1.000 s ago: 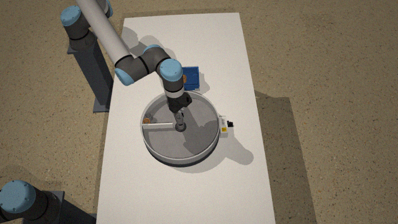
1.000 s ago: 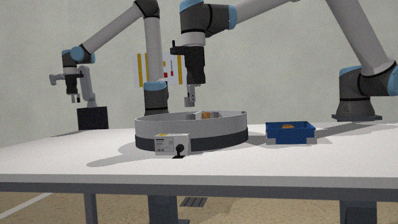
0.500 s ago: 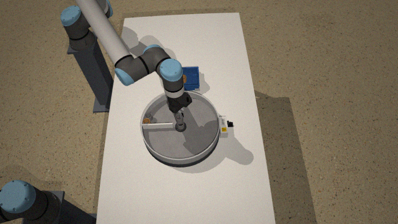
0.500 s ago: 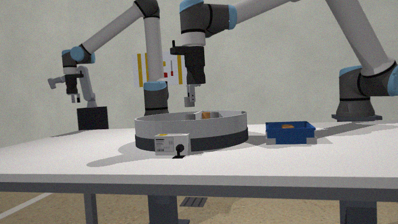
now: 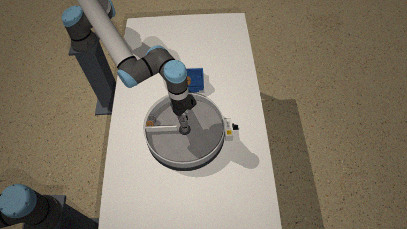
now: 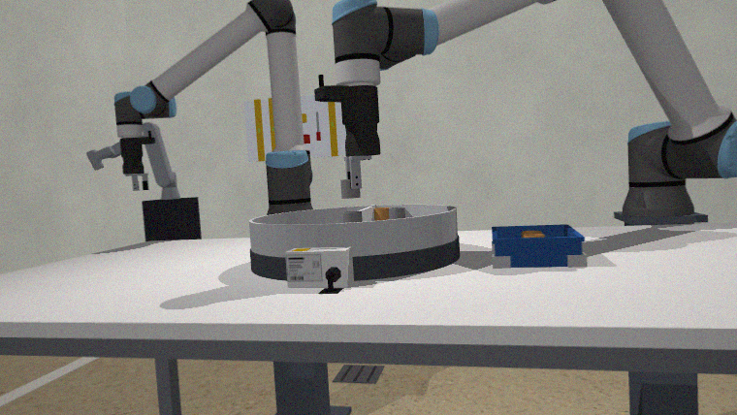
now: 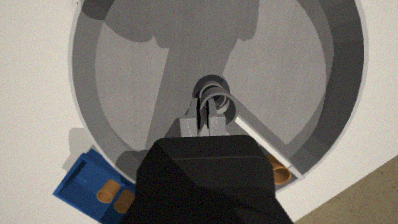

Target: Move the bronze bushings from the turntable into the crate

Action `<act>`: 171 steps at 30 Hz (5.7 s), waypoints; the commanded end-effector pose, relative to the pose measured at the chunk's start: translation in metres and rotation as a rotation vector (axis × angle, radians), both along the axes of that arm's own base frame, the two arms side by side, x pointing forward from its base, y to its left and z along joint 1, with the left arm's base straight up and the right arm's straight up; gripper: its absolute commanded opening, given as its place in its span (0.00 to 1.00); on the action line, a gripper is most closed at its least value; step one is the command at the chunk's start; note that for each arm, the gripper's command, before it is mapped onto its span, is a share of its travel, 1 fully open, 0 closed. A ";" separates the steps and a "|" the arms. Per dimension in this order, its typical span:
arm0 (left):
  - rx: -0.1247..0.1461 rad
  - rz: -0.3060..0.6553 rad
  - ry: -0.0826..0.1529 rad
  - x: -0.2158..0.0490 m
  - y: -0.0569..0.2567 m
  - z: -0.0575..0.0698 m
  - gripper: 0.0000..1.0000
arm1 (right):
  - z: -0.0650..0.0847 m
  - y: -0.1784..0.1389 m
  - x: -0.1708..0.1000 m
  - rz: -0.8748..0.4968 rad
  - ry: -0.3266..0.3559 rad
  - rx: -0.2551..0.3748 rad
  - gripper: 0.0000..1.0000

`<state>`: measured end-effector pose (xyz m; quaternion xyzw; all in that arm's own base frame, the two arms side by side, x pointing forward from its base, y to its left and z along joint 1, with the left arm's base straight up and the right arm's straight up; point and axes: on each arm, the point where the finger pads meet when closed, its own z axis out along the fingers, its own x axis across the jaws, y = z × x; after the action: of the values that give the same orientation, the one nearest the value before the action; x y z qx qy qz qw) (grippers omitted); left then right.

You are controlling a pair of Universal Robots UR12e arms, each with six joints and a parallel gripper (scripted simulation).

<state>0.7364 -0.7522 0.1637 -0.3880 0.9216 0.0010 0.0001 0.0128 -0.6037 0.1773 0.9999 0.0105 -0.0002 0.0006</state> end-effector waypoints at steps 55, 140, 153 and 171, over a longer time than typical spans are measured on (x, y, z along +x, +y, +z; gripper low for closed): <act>-0.006 0.001 -0.003 0.005 0.001 0.005 0.00 | 0.000 0.000 0.001 0.001 0.000 0.001 1.00; -0.002 0.000 0.000 0.000 0.002 -0.026 0.00 | 0.000 0.000 0.001 0.001 0.000 0.001 1.00; -0.003 0.000 -0.001 0.000 0.002 -0.026 0.00 | 0.000 0.000 0.001 0.001 0.000 0.001 1.00; -0.003 0.000 -0.001 0.000 0.002 -0.026 0.00 | 0.000 0.000 0.001 0.001 0.000 0.001 1.00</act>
<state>0.7391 -0.7487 0.1379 -0.3886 0.9214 -0.0001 0.0003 0.0128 -0.6037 0.1773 0.9999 0.0105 -0.0002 0.0006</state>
